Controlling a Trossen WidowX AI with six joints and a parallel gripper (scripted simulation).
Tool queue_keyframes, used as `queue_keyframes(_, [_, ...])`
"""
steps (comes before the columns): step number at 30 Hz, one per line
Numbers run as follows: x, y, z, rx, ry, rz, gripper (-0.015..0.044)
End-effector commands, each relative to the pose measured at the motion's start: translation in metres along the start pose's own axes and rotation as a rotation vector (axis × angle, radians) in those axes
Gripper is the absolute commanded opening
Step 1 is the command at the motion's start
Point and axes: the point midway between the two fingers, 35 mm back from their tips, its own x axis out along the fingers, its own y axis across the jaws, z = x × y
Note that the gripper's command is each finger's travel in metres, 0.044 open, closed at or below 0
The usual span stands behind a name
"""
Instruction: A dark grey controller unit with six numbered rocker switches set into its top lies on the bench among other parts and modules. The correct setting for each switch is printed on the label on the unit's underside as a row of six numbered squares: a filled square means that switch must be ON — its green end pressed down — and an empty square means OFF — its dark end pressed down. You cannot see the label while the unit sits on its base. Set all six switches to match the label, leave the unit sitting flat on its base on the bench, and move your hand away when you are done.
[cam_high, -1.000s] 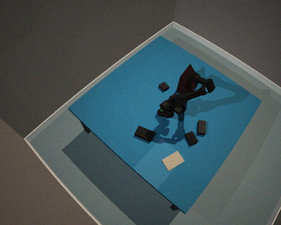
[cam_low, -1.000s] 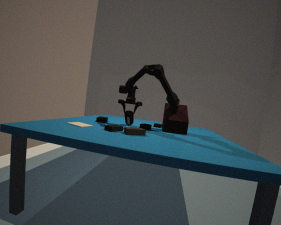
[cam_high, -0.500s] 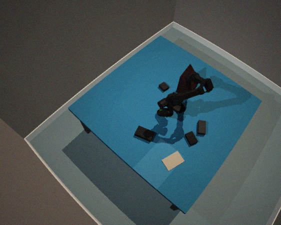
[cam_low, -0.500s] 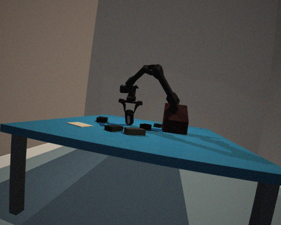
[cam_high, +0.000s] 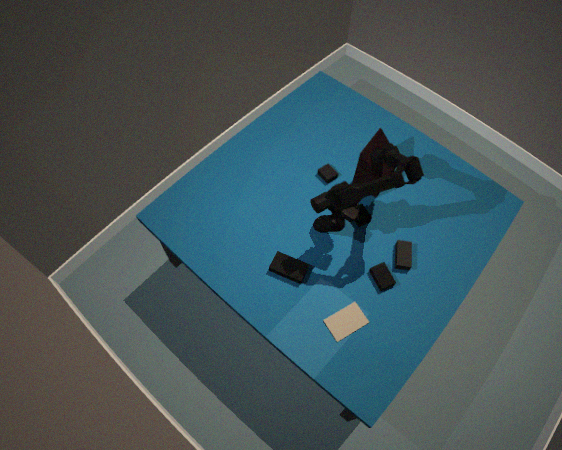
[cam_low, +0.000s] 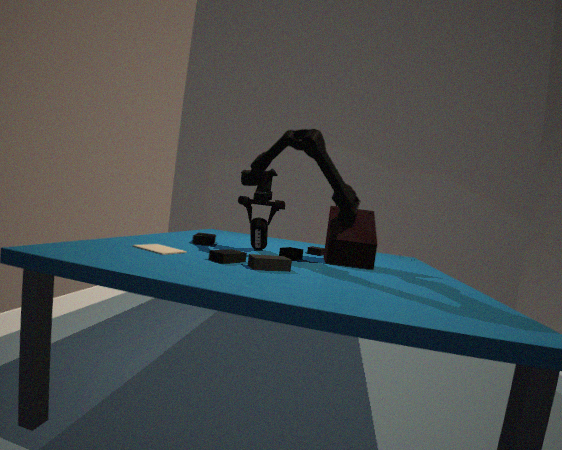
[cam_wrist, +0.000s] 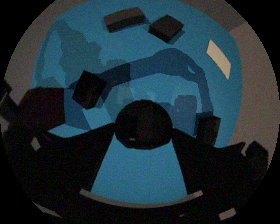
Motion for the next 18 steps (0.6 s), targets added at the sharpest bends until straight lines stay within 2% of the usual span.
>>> queue_keyframes(1, [-0.004,-0.001,-0.007,-0.003,0.003,-0.005,0.0335])
queue_keyframes(18, [-0.011,-0.001,-0.021,-0.003,-0.033,-0.005,0.0338])
